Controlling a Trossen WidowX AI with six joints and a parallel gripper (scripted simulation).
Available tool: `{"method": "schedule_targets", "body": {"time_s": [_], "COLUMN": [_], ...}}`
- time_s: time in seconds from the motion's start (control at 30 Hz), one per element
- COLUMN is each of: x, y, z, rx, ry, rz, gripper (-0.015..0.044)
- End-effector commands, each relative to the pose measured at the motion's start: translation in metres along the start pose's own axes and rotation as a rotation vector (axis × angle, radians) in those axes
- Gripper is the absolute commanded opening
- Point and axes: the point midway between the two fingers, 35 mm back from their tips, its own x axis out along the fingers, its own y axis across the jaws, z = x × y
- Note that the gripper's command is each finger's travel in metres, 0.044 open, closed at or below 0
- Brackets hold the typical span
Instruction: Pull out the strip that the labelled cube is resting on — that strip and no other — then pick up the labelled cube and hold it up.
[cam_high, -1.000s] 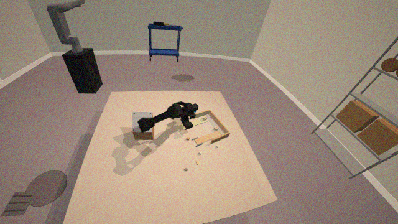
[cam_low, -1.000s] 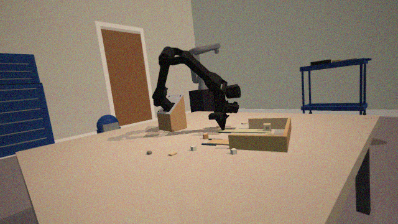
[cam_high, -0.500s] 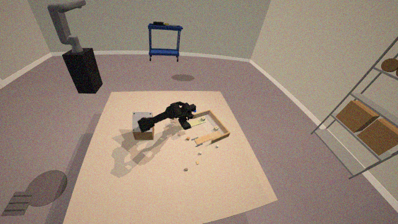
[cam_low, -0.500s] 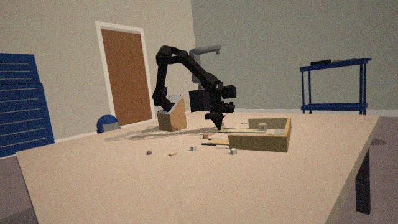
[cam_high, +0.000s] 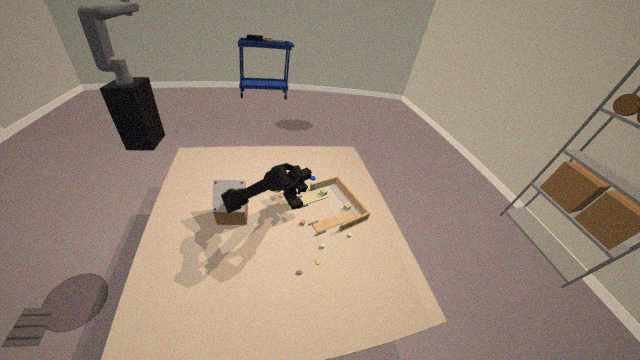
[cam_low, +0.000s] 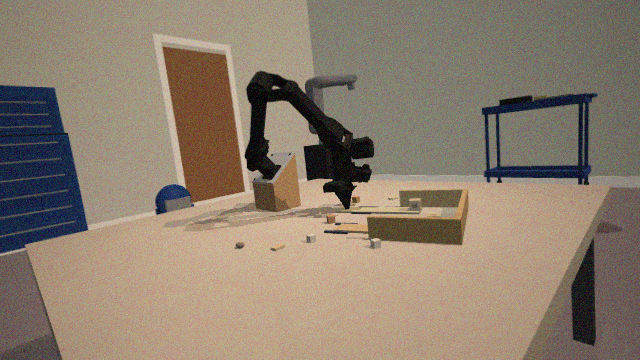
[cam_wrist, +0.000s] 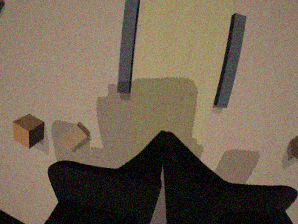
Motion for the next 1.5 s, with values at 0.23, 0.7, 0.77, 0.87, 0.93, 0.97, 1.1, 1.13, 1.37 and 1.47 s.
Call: {"method": "schedule_targets", "body": {"time_s": [0.23,0.7,0.77,0.87,0.93,0.97,1.1,1.13,1.37,1.47], "x": [0.006,0.005,0.005,0.005,0.005,0.005,0.005,0.005,0.005,0.005], "y": [0.001,0.001,0.001,0.001,0.001,0.001,0.001,0.001,0.001,0.001], "z": [-0.025,-0.044,-0.046,-0.050,-0.052,-0.053,-0.058,-0.059,-0.066,-0.069], "rx": [-0.011,-0.012,-0.012,-0.012,-0.012,-0.012,-0.013,-0.013,-0.013,-0.013], "ry": [0.031,0.032,0.033,0.033,0.033,0.033,0.033,0.033,0.034,0.034], "rz": [0.000,0.000,0.000,0.000,0.000,0.000,0.000,0.000,0.000,0.000], "gripper": [0.0000,0.0000,0.0000,0.0000,0.0000,0.0000,0.0000,0.0000,0.0000,0.0000]}}
